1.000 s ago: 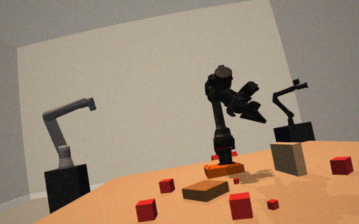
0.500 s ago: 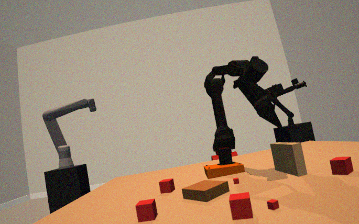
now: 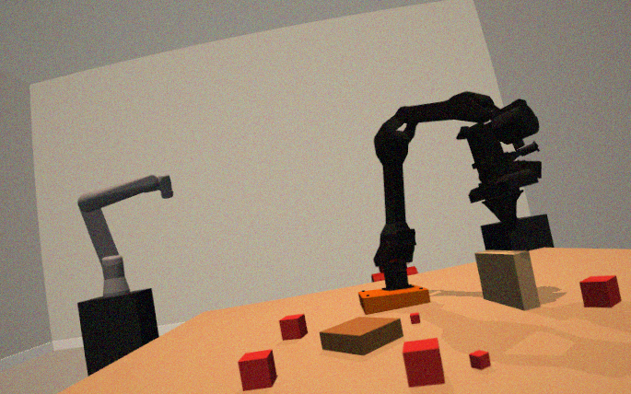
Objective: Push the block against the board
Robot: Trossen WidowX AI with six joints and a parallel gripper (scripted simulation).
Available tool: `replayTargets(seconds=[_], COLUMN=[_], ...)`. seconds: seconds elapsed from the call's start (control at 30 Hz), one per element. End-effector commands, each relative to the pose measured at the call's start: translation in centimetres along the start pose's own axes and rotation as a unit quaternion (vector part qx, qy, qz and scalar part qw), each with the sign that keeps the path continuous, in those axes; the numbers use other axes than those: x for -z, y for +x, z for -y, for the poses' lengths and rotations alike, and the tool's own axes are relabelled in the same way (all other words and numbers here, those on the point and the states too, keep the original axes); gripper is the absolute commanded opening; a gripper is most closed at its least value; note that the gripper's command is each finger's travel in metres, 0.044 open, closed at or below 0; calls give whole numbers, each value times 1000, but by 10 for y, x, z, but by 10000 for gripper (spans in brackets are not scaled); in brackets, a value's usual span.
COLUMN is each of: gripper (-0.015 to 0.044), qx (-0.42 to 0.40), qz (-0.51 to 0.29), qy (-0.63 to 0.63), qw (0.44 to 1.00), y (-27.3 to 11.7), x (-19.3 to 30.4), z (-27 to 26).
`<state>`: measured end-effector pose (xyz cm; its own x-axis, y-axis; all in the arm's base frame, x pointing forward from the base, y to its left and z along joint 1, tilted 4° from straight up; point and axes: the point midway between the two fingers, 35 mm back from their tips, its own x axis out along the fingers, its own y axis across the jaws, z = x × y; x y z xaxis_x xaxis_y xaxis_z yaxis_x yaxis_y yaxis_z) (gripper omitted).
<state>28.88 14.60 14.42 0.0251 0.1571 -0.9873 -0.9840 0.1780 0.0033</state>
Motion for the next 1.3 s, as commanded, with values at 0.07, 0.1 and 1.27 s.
replayTargets(seconds=[0.07,0.1,1.27], gripper=[0,0,0], qx=[-11,-11,-11], qz=[-39,-39,-42], qy=[-41,-41,-43], qw=[998,998,998], y=[4,4,51], x=[-11,-11,27], z=[-6,-6,-2])
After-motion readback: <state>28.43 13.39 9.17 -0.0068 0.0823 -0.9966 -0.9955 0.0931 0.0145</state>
